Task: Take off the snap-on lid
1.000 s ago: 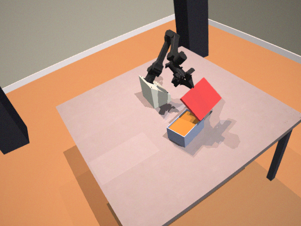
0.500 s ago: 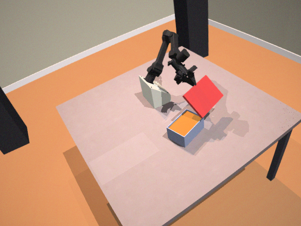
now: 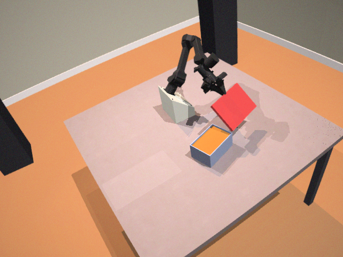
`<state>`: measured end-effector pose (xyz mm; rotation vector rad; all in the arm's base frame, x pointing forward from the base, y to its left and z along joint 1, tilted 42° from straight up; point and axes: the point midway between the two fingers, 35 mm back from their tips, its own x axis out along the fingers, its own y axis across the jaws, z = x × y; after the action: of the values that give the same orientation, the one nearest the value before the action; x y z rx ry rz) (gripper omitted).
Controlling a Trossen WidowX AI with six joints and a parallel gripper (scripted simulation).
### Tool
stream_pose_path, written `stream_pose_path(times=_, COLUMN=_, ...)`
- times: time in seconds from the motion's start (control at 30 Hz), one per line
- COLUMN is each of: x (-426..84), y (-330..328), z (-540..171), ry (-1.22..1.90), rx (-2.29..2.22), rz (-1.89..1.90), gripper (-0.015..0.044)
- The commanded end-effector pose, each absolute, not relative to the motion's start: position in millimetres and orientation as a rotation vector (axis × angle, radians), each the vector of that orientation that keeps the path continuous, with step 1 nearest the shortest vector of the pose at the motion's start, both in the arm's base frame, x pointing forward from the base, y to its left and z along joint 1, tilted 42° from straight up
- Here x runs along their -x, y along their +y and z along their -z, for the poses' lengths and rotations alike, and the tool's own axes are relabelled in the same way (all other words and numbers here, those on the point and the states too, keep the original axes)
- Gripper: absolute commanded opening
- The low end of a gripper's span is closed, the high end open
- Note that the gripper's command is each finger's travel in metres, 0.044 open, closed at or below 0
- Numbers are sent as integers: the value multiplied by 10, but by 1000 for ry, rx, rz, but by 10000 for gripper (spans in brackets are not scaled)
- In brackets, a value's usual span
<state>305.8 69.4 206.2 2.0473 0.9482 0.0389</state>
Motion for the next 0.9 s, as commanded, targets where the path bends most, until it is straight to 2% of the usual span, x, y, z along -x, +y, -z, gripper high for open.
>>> stream_pose_path(times=0.0, x=-3031, y=731, z=-2141, ry=932, rx=-2049, rz=-41, gripper=0)
stream_pose_path(times=0.87, x=-2799, y=1077, z=-2460, ry=933, rx=-2051, rz=-42, gripper=0)
